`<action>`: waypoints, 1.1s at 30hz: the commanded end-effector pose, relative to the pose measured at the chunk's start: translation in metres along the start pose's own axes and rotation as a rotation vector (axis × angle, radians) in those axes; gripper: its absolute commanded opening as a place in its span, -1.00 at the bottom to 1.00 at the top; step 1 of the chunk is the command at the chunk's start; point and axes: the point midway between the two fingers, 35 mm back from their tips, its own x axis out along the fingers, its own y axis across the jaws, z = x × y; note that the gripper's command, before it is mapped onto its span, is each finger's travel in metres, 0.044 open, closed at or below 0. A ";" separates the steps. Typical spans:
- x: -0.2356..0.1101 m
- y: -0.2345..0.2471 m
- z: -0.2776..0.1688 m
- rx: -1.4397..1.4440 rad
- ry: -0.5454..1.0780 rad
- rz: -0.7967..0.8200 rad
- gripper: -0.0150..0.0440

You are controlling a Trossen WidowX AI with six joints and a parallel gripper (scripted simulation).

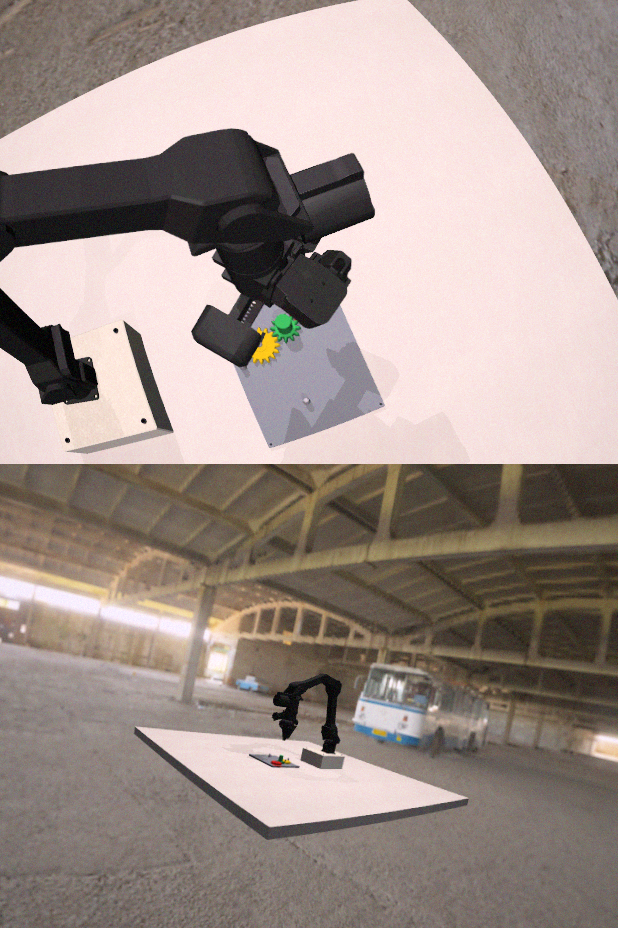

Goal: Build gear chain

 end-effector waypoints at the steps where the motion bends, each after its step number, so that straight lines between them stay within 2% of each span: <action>1: -0.001 0.000 0.000 0.001 -0.001 0.001 1.00; 12: -0.002 0.007 -0.008 0.001 0.000 0.002 1.00; 21: -0.023 0.067 -0.128 0.001 0.009 0.006 1.00; 29: -0.043 0.072 -0.247 0.001 0.019 0.007 1.00; 33: -0.045 0.070 -0.257 0.001 0.020 0.006 1.00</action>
